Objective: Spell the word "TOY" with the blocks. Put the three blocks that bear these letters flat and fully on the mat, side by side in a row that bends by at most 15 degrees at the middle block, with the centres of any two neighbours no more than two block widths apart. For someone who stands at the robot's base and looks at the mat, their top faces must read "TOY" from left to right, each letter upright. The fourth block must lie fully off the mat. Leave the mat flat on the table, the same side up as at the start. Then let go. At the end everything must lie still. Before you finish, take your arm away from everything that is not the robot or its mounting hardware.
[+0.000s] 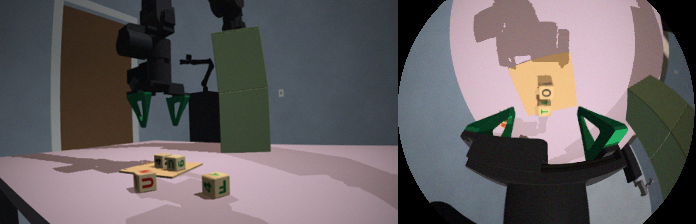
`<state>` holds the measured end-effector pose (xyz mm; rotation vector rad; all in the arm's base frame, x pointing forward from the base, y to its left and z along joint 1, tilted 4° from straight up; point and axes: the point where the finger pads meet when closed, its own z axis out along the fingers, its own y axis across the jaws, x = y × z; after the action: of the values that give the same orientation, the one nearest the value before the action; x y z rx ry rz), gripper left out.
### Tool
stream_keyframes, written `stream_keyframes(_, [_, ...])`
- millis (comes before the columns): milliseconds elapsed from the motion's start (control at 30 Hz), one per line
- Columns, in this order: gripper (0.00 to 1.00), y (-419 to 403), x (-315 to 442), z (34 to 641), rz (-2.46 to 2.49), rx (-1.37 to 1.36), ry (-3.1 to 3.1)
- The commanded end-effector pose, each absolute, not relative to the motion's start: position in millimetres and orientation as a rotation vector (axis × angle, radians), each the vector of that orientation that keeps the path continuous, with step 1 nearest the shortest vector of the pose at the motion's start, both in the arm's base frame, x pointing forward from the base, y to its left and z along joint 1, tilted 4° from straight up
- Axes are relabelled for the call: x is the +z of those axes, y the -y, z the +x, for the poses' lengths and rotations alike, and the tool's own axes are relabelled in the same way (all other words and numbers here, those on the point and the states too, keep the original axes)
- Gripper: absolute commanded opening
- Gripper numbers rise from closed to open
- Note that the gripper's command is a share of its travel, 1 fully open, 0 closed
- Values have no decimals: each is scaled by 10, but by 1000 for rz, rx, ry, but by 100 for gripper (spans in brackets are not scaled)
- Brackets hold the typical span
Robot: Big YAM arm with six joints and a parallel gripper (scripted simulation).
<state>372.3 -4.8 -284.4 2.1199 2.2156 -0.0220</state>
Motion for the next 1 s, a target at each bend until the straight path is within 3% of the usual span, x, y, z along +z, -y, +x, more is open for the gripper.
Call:
stream_keyframes(0, [100,-11,-2878,3686,2117,-38,-2228])
stream_keyframes(533, [100,-1458,-3014,4402,1172,-48,-2834])
stream_keyframes(767, [100,-2199,-3022,4510,442,-64,-3037])
stream_keyframes(800, [64,-2122,-3022,4547,363,-84,-3059])
stream_keyframes(967, [64,-2044,-3044,4471,366,-100,-3074])
